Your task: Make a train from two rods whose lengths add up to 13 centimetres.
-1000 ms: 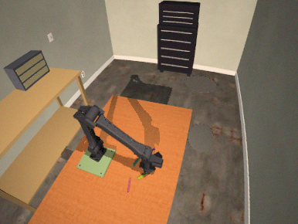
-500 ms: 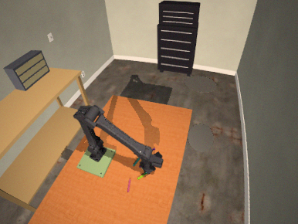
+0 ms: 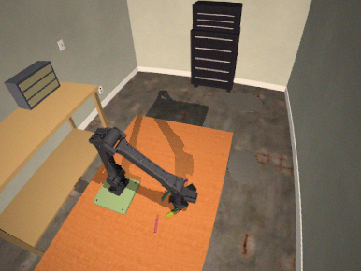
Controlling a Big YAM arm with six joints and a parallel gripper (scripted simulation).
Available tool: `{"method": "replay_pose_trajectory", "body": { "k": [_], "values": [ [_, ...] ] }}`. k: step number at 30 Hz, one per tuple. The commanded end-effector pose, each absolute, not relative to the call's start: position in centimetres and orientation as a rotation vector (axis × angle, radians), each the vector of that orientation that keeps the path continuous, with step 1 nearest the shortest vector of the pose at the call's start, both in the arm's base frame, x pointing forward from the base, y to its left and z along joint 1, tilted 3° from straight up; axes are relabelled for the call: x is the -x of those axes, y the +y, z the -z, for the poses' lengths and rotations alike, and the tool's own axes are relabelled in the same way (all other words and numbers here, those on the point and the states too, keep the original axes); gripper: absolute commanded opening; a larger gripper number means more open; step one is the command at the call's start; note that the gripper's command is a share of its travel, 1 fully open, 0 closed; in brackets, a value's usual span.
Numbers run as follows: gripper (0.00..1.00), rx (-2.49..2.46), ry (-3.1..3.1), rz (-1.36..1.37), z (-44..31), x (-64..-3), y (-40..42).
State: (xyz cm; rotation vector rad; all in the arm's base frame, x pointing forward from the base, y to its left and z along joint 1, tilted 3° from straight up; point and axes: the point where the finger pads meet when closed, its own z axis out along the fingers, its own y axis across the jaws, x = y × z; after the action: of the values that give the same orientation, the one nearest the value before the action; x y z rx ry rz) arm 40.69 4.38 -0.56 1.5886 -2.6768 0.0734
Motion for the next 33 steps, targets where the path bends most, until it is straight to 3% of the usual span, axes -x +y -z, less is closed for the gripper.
{"method": "replay_pose_trajectory", "body": {
  "k": [1,33],
  "values": [
    [0.04,-1.607,-2.705,-0.093,-0.36,-41.47,4.81],
    [0.04,-1.607,-2.707,-0.094,-0.39,-41.73,5.01]
  ]
}}
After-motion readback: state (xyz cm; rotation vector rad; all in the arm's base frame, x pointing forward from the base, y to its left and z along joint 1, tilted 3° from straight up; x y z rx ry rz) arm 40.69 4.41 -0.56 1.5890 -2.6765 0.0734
